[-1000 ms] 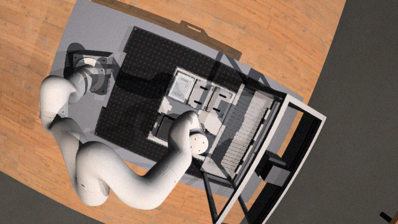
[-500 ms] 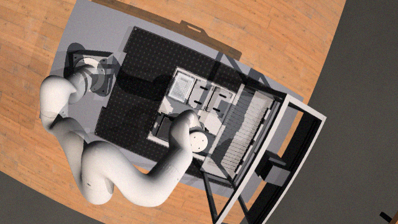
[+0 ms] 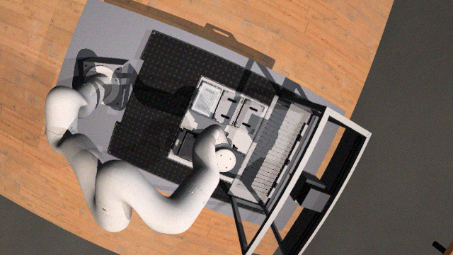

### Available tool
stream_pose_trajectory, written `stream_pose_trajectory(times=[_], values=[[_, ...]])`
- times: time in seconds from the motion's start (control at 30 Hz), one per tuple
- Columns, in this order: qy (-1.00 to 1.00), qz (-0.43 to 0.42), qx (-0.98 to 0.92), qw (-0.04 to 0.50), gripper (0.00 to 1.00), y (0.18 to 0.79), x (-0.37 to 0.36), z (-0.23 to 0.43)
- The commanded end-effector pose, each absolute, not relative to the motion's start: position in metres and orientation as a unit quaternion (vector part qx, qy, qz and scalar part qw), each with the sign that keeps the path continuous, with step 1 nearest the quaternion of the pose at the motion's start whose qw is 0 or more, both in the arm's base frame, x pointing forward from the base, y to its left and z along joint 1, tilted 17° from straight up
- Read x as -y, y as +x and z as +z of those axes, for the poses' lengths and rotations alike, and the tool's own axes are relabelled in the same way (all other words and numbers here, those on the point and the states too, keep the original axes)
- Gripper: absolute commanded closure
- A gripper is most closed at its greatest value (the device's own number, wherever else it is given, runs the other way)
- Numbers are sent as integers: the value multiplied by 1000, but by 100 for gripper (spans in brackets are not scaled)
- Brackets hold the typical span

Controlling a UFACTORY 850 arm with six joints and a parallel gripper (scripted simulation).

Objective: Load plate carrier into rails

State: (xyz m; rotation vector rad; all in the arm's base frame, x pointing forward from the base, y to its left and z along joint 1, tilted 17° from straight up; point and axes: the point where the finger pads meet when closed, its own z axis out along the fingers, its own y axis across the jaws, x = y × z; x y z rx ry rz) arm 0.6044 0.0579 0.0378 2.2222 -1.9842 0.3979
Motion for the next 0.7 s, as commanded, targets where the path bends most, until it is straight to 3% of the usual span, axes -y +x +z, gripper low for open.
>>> stream_pose_trajectory(times=[0.0,0.67], values=[[738,133,659,67,0,606,-58,38],[738,133,659,67,0,607,-55,26]])
